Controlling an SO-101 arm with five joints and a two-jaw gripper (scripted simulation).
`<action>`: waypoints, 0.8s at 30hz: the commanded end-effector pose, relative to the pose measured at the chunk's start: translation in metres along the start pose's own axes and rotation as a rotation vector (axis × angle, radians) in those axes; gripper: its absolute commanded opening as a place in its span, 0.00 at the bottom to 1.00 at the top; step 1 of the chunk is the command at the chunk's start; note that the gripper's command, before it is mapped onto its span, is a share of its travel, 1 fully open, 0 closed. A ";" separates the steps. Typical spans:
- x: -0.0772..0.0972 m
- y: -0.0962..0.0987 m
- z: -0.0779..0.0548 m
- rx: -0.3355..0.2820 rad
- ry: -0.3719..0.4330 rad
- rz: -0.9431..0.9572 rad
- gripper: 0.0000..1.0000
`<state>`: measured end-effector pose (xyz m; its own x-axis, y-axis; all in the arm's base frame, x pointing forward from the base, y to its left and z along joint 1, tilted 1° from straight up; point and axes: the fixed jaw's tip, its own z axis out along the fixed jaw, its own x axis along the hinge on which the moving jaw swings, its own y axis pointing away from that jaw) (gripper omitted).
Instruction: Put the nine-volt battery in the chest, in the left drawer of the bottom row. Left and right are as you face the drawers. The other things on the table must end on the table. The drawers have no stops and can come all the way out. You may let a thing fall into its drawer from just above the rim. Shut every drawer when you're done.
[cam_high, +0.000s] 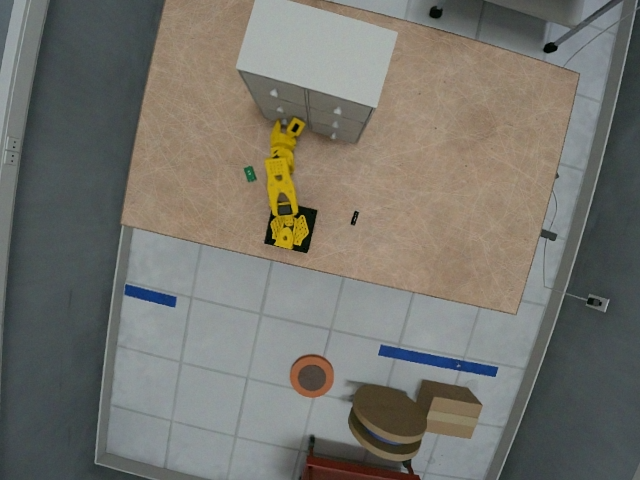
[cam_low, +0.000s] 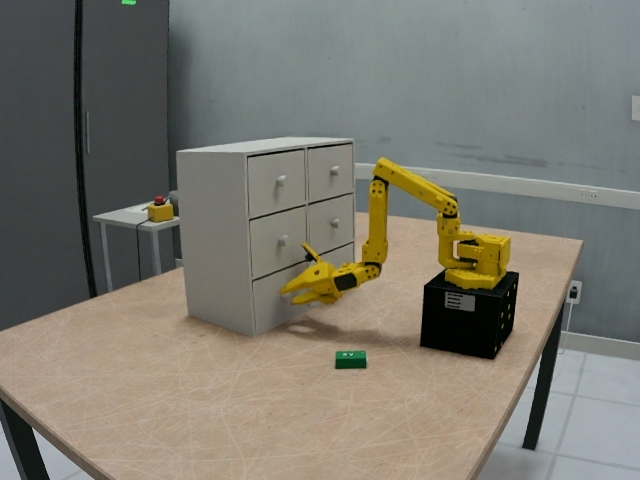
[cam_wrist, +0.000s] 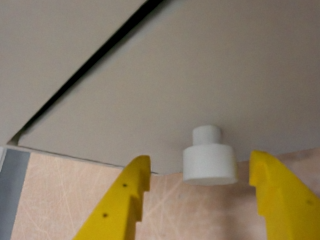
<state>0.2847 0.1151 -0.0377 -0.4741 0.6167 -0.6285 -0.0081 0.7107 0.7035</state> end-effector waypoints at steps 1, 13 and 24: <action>0.000 -0.004 0.001 0.011 -0.001 0.015 0.21; 0.001 -0.007 0.001 0.014 -0.004 0.016 0.21; 0.001 -0.008 0.002 0.014 -0.005 0.017 0.21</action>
<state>0.2844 0.1128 -0.0432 -0.4760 0.6175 -0.6262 0.0034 0.7133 0.7009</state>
